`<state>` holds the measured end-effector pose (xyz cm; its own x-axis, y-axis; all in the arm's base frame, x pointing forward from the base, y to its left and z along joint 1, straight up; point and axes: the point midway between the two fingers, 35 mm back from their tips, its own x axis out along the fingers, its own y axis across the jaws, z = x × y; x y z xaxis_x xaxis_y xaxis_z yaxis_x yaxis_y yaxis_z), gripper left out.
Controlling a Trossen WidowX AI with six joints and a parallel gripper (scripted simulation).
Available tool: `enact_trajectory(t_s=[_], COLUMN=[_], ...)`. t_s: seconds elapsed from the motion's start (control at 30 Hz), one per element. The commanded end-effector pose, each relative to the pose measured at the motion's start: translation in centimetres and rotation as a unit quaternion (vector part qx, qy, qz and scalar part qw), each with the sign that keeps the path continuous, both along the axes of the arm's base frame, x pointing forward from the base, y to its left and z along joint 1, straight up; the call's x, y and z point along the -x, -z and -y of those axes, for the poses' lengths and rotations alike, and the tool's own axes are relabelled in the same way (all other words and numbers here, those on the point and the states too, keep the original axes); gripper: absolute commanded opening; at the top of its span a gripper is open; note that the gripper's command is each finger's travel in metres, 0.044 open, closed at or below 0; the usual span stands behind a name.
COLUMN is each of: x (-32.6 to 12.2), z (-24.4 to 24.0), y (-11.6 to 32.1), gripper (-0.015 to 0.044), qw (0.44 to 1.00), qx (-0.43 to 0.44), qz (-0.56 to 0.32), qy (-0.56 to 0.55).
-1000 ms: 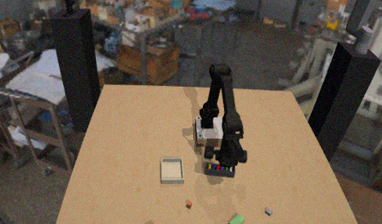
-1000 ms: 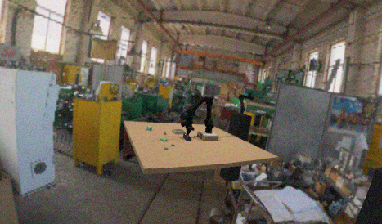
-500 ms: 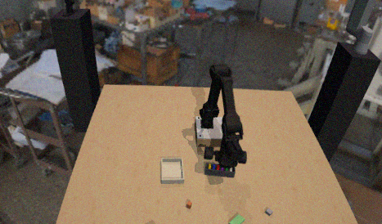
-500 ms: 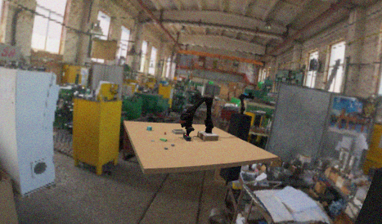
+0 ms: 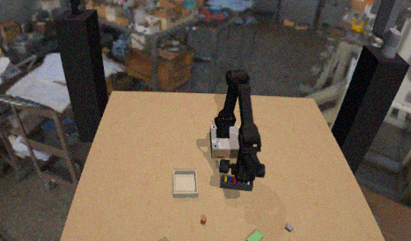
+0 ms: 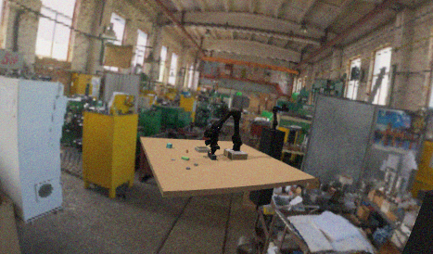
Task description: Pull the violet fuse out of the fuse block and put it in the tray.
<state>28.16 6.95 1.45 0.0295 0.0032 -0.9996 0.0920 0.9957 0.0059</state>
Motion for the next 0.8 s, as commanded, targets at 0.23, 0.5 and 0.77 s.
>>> enact_trajectory(t_s=[0.23,0.5,0.77], x=[0.05,0.05,0.03], z=[0.01,0.01,0.01], y=[0.09,0.09,-0.27], gripper=[0.0034,0.0000,0.0000], qw=[1.000,1.000,1.000], qx=[0.000,0.000,0.000], qz=[-0.001,-0.001,-0.001], qy=[0.000,0.000,0.000])
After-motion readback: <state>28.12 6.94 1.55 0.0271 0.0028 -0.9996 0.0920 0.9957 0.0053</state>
